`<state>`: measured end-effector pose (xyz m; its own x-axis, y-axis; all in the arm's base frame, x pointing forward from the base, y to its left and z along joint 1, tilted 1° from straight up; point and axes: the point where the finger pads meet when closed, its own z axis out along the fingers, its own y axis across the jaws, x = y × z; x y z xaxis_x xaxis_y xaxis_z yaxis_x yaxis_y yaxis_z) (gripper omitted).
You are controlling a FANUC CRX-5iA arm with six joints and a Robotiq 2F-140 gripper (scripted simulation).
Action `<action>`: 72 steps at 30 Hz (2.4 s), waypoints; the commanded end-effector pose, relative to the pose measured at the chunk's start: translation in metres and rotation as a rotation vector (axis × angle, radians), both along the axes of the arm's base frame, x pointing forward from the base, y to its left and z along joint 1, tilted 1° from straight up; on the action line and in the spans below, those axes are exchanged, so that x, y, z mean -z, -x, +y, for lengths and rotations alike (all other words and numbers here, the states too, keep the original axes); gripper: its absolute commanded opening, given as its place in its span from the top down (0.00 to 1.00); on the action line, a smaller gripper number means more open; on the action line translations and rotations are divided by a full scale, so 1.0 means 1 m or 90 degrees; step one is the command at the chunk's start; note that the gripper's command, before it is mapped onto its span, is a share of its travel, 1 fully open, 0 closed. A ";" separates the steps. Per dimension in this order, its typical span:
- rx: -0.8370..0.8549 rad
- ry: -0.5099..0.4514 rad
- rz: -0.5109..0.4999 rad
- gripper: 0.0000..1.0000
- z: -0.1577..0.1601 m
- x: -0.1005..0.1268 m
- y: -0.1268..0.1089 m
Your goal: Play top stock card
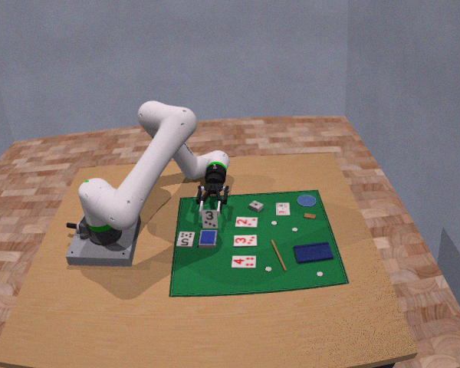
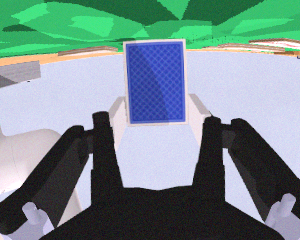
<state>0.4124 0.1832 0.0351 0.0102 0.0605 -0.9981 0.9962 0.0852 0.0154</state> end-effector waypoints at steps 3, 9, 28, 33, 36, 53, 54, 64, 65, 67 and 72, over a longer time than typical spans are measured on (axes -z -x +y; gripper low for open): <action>0.000 0.000 0.000 0.57 0.003 0.000 0.000; 0.000 0.000 0.000 0.57 0.006 0.001 0.000; 0.000 0.000 0.000 0.57 0.016 0.004 0.001; 0.000 0.000 0.000 0.57 0.019 0.004 0.002; 0.000 0.000 0.000 0.57 0.020 0.005 0.002; 0.000 0.000 0.000 0.57 0.022 0.006 0.002; 0.000 0.000 0.000 0.57 0.022 0.006 0.002; 0.000 0.000 0.000 0.57 0.022 0.006 0.002; 0.000 0.000 0.000 0.57 0.022 0.006 0.002; 0.000 0.000 0.000 0.57 0.022 0.006 0.002; 0.000 0.000 0.000 0.57 0.022 0.006 0.002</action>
<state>0.4118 0.2070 0.0326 0.0156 0.0713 -0.9973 0.9962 0.0838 0.0216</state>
